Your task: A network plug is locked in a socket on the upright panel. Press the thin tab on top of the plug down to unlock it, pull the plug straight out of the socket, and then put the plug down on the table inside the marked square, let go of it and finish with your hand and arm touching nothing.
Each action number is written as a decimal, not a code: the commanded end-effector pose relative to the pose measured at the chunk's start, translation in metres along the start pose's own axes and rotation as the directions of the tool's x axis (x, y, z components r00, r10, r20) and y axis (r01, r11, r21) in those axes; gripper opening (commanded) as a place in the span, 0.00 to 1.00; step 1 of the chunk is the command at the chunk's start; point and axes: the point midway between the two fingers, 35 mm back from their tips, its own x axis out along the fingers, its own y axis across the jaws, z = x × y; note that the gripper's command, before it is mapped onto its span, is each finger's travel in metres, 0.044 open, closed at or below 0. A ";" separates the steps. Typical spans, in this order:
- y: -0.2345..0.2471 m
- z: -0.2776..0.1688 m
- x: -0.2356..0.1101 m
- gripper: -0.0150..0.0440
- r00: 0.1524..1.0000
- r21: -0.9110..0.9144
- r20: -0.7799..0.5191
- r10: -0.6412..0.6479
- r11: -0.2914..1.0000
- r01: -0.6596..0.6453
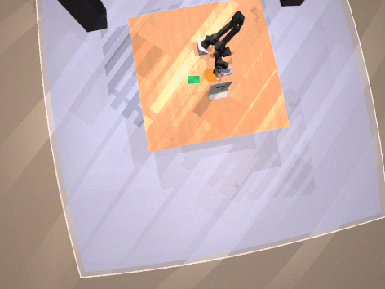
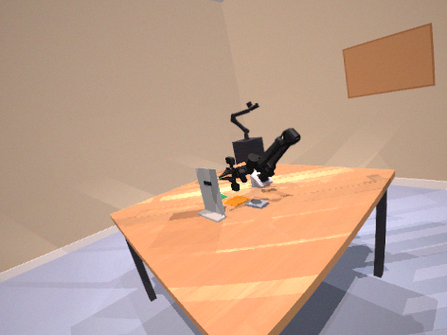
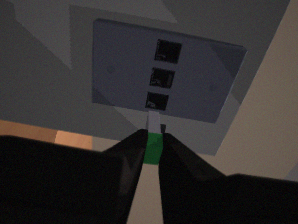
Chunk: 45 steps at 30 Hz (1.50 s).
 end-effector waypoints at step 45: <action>-0.050 -0.008 -0.026 0.25 0.997 -0.047 -0.017 0.071 0.996 -0.071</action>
